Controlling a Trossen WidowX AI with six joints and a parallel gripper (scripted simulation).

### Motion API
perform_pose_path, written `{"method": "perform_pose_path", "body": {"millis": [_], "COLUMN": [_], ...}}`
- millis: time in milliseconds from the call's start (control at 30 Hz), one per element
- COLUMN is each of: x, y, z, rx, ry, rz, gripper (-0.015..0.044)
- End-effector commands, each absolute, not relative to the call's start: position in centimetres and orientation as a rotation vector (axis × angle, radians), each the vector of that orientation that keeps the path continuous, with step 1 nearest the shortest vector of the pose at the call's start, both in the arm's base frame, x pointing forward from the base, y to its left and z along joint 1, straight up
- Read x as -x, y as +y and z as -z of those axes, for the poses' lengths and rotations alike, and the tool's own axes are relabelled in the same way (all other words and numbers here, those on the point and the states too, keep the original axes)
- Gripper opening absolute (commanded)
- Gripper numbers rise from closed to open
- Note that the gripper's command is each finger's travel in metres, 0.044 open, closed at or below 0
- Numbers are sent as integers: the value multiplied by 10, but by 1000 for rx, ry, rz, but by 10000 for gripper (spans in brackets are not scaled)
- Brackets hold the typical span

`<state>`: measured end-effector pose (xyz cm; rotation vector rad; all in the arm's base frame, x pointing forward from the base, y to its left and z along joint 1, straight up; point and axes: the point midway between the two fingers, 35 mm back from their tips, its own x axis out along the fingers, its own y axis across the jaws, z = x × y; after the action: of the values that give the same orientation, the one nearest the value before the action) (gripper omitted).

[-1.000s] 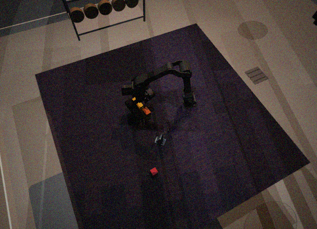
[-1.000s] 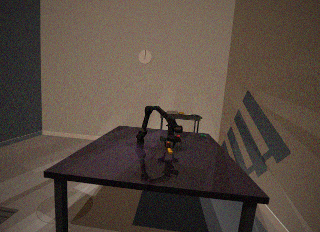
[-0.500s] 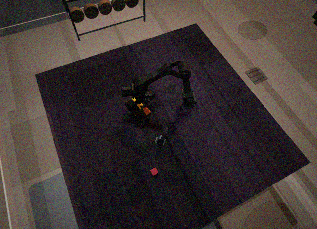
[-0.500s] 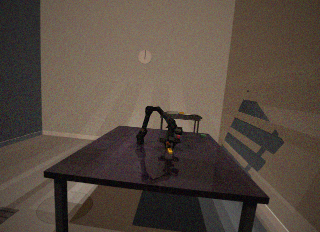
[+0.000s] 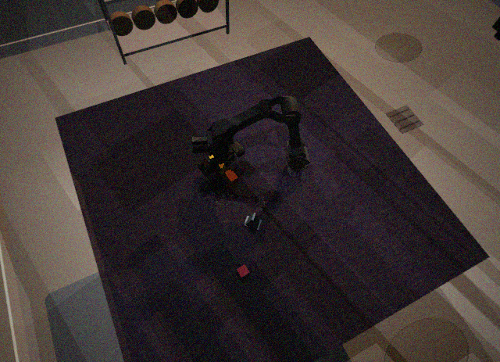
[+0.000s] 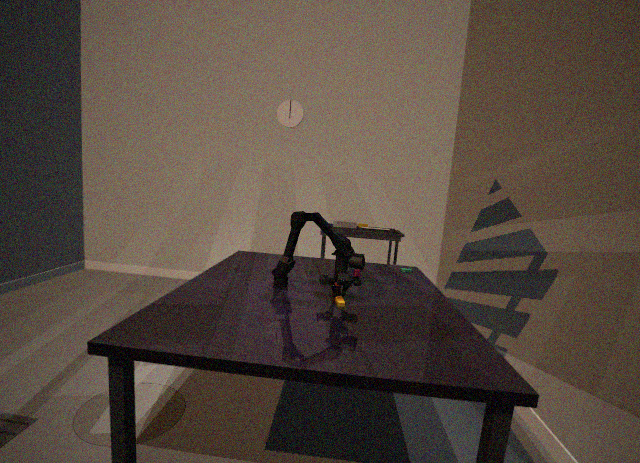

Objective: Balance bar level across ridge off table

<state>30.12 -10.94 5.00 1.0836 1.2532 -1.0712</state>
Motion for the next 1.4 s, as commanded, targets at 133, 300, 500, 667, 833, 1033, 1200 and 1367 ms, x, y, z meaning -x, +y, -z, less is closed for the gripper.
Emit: {"method": "perform_pose_path", "body": {"millis": [133, 300, 500, 667, 833, 1033, 1200, 1367], "x": [-301, -303, -305, -306, -306, -306, -305, -303], "y": [-109, -110, -111, -111, -111, -111, -110, -110], "z": [-50, -61, -76, -89, -102, -117, -130, -143], "rx": [-1084, -1084, -1084, -1084, -1084, -1085, -1085, -1085], "ry": [1253, 1253, 1253, 1253, 1253, 1253, 1254, 1254], "rz": [1071, 1070, 1070, 1069, 1068, 1068, 1067, 1067], "gripper": [78, 0, 0, 0, 0, 0, 0, 0]}}
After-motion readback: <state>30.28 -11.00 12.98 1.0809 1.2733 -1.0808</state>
